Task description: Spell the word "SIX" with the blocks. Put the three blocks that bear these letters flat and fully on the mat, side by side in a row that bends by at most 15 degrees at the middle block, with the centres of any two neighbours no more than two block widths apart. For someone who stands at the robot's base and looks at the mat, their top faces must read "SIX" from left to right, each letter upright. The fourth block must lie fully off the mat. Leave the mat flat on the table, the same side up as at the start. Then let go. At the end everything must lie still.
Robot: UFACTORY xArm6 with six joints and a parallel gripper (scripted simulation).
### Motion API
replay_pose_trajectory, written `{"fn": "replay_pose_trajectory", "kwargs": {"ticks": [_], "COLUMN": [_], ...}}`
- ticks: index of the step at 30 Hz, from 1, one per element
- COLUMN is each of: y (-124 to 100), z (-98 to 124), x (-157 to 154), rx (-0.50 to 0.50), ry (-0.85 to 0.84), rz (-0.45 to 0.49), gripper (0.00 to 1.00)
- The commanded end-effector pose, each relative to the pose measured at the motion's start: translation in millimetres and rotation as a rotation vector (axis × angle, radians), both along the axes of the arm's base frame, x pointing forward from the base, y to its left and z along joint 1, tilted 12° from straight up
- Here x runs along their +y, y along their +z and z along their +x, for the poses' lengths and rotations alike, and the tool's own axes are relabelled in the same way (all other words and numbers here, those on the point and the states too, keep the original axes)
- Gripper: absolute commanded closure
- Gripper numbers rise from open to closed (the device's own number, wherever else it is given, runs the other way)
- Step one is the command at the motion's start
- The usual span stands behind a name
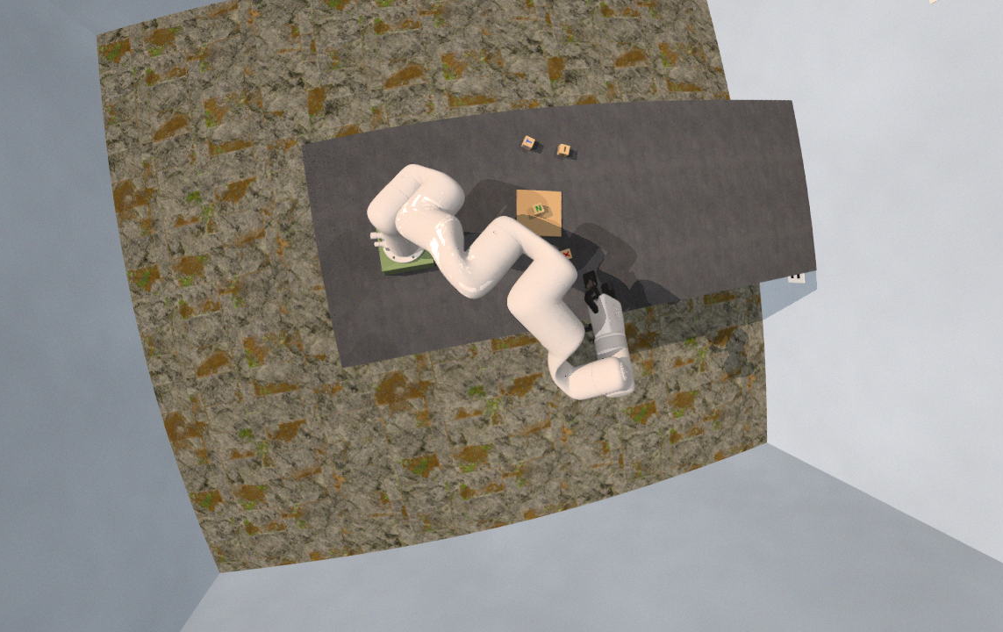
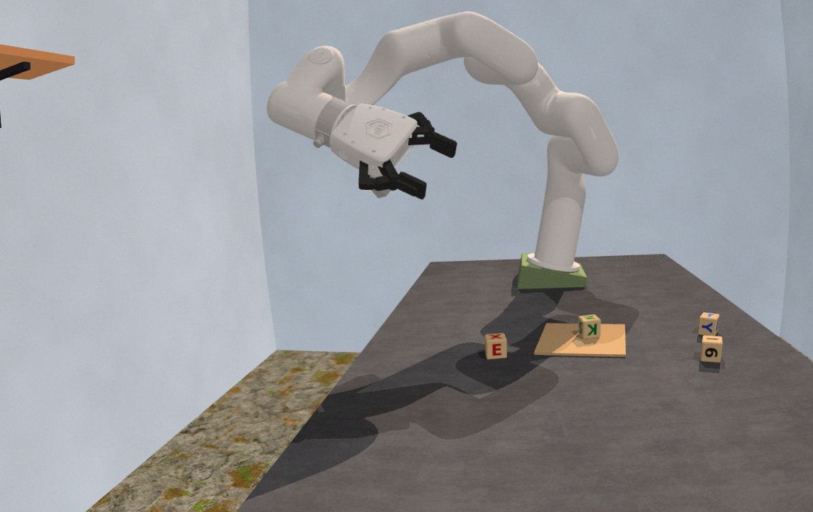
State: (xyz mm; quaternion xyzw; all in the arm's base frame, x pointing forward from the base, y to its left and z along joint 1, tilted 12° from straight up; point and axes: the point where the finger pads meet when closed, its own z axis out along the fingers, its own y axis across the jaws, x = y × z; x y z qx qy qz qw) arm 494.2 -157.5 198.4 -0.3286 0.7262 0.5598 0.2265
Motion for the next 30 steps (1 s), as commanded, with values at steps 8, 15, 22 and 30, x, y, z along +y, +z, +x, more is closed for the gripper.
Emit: {"fn": "replay_pose_trajectory", "kwargs": {"ticks": [8,15,22,30], "y": [1.8,1.8,0.6,-6.0], "z": [0.5,0.5,2.2,8.6], "x": [-0.6,-0.6,8.6,64.0], "rx": [-0.004,-0.004,0.029,0.221], "ry": [0.000,0.000,0.014,0.095], "rz": [-0.003,-0.003,-0.013,-0.091], "gripper": [0.00,0.00,0.00,0.00]}}
